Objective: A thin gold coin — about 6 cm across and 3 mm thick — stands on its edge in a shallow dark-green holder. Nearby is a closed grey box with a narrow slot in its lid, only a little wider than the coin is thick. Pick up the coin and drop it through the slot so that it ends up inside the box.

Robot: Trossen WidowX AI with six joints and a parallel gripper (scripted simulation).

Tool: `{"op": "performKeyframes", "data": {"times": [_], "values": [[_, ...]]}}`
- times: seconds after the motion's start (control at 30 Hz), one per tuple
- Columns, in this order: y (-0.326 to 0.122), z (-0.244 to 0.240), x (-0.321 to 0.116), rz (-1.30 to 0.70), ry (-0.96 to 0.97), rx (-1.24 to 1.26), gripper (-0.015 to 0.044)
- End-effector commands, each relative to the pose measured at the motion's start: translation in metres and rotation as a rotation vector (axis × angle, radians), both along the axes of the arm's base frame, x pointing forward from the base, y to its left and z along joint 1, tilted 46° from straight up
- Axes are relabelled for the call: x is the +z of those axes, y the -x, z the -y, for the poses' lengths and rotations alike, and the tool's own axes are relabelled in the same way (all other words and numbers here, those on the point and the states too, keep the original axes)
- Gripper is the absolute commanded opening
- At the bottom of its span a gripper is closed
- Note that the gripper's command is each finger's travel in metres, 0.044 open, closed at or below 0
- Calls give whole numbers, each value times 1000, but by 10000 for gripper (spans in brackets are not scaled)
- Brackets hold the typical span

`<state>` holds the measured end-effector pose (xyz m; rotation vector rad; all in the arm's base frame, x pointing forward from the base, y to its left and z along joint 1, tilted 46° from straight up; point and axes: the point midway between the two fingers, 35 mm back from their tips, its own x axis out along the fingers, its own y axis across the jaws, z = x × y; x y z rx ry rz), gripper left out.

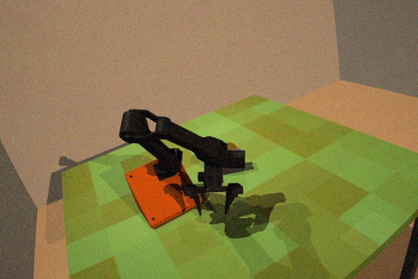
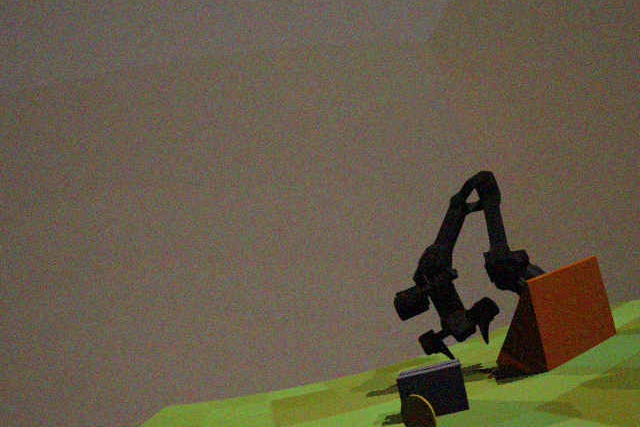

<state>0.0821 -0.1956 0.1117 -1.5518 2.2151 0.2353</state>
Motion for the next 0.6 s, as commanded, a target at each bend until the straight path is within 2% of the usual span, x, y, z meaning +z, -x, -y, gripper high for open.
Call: {"op": "performKeyframes", "data": {"times": [0.0, 0.27, 0.4, 0.57], "values": [[-2, 0, 0, 11, 0, 1, 374], [-89, -26, -3, 501, -14, -76, 164], [-129, -46, -9, 739, -26, -175, 161], [-155, -64, -15, 893, -37, -257, 161]]}}
